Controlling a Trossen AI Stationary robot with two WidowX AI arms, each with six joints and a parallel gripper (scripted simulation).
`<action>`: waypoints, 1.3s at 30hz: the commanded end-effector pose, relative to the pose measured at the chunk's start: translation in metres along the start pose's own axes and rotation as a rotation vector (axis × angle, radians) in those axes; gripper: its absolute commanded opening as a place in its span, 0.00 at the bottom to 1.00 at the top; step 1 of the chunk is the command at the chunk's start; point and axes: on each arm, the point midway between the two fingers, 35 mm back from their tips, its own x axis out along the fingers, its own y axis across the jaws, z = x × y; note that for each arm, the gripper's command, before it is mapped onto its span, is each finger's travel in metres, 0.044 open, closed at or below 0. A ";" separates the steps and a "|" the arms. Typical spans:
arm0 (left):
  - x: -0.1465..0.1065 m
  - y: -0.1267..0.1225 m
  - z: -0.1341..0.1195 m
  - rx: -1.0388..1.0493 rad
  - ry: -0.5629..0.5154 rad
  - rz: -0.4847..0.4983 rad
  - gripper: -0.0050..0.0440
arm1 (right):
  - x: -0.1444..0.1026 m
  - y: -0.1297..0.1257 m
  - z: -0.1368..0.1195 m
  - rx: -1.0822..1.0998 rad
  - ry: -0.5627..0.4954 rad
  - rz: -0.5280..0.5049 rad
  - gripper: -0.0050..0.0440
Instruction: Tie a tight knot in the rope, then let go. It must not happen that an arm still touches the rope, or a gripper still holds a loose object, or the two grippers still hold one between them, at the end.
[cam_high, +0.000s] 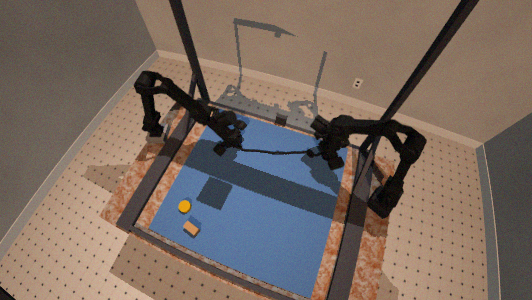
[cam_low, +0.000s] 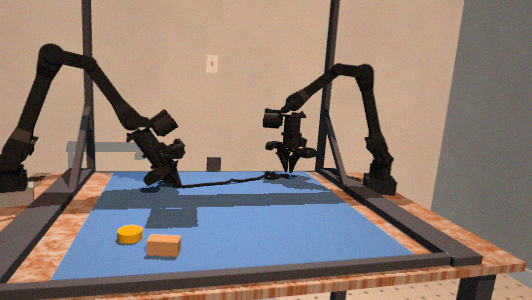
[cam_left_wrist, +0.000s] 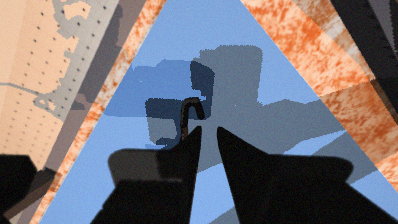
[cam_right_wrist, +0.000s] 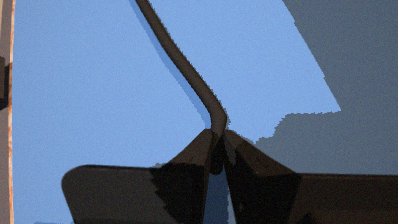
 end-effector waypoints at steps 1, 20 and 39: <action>-0.007 0.004 -0.002 0.006 0.013 0.023 0.28 | -0.005 0.004 0.008 0.008 -0.021 0.010 0.16; -0.063 0.003 -0.002 0.006 0.013 0.024 1.00 | -0.005 0.004 0.008 0.008 -0.021 0.010 0.16; -0.118 0.002 -0.001 0.006 0.013 0.024 1.00 | -0.005 0.004 0.008 0.008 -0.021 0.010 0.16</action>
